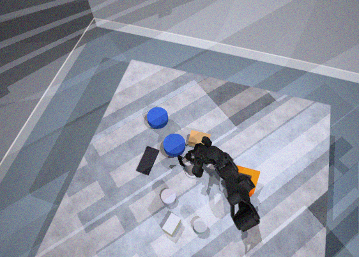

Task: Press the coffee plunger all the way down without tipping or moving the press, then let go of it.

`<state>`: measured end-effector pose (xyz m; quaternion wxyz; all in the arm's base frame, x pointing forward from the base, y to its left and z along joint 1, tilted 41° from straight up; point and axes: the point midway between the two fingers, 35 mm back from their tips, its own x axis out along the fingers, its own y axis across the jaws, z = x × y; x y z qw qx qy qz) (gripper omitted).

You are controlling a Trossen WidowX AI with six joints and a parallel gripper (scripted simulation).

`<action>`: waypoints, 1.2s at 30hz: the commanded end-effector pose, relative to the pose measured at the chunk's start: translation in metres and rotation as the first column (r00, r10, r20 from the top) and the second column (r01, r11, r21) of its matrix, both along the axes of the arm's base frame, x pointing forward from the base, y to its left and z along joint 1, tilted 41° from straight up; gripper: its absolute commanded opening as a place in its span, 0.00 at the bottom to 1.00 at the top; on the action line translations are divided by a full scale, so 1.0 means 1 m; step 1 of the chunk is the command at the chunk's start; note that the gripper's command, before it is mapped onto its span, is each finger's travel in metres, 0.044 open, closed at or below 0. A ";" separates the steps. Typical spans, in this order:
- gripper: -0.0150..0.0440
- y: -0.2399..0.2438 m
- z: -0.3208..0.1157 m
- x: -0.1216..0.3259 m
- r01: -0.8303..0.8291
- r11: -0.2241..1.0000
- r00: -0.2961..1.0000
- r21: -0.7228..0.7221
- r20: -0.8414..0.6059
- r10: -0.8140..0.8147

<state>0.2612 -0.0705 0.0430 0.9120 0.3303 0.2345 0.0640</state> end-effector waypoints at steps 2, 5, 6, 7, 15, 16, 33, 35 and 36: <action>0.46 0.000 -0.001 0.000 -0.001 1.000 1.000 0.001 -0.003 0.001; 0.59 0.000 -0.001 0.000 -0.001 1.000 1.000 0.001 -0.003 0.001; 0.63 0.000 -0.001 0.000 -0.001 1.000 1.000 0.001 -0.003 0.001; 0.68 0.000 -0.001 0.000 -0.001 1.000 1.000 0.001 -0.003 0.001; 1.00 0.000 -0.001 0.000 -0.001 1.000 1.000 0.001 -0.003 0.001; 1.00 0.000 -0.001 0.000 -0.001 1.000 1.000 0.001 -0.003 0.001; 1.00 -0.038 0.066 -0.035 -0.009 1.000 1.000 0.013 -0.025 0.010; 1.00 -0.038 0.067 -0.036 -0.009 1.000 1.000 0.014 -0.024 0.010; 1.00 -0.038 0.067 -0.036 -0.009 1.000 1.000 0.014 -0.024 0.010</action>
